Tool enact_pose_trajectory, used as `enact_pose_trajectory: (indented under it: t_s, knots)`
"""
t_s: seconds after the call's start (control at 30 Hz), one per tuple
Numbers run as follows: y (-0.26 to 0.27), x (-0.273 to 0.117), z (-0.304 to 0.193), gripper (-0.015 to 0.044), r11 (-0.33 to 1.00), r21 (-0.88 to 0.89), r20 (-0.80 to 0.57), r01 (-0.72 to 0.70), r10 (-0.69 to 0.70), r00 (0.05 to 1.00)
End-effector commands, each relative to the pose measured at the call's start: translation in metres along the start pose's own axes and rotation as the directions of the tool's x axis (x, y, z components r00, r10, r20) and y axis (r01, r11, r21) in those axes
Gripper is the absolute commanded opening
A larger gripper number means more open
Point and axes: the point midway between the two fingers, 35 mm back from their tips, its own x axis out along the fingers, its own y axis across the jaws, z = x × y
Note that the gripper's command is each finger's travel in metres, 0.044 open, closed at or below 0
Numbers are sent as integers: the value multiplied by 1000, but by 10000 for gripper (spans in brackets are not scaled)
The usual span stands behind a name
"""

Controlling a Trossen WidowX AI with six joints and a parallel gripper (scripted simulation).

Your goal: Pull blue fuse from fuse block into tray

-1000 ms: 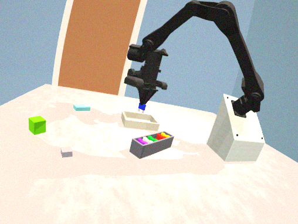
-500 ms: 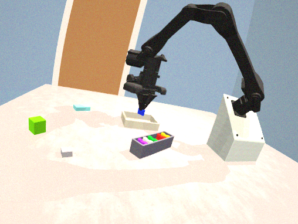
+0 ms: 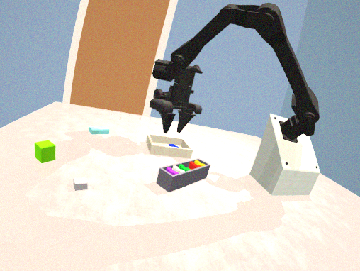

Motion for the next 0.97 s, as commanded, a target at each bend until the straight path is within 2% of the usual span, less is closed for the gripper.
enact_pose_trajectory:
  t_s: [0.0, 0.93]
  knots:
    - [0, -31, 2, 330, 1000, 0, 9, -3, 3, 1000]
    - [0, -32, 1, 330, 1000, 6, 8, -7, 7, 1000]
